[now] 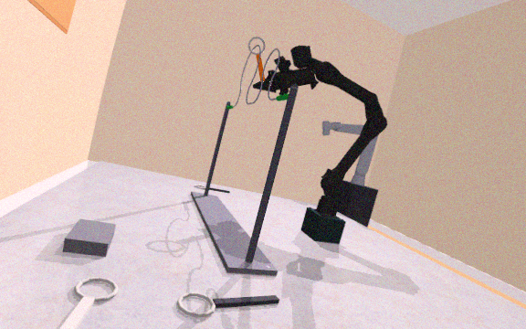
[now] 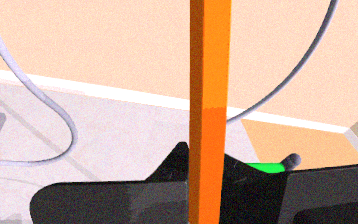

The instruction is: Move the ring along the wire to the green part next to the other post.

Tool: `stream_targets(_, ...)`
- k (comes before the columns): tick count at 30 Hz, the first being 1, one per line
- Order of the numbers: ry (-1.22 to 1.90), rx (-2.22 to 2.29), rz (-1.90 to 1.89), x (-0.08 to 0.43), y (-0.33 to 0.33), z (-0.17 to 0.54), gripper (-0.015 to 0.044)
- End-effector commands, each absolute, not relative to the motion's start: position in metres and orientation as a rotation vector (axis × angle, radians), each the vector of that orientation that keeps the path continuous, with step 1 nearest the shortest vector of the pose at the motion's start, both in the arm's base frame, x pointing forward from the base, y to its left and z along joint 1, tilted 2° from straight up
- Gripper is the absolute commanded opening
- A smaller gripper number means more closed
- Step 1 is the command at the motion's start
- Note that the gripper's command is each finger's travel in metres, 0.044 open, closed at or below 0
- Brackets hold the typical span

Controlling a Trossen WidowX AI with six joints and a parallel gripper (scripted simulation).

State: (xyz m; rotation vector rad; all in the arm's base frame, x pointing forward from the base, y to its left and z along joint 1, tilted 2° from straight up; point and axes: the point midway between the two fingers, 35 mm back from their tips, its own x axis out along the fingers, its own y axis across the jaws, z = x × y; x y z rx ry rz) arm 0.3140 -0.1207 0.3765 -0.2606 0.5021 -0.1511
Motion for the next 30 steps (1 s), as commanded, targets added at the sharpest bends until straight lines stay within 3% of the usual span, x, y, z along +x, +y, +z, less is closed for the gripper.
stream_targets(1, 0.49, -0.313, -0.166, 0.312, -0.121, 0.379, -0.015)
stream_targets(30, 0.446, -0.665, -0.256, 0.313, -0.132, 0.384, -0.015)
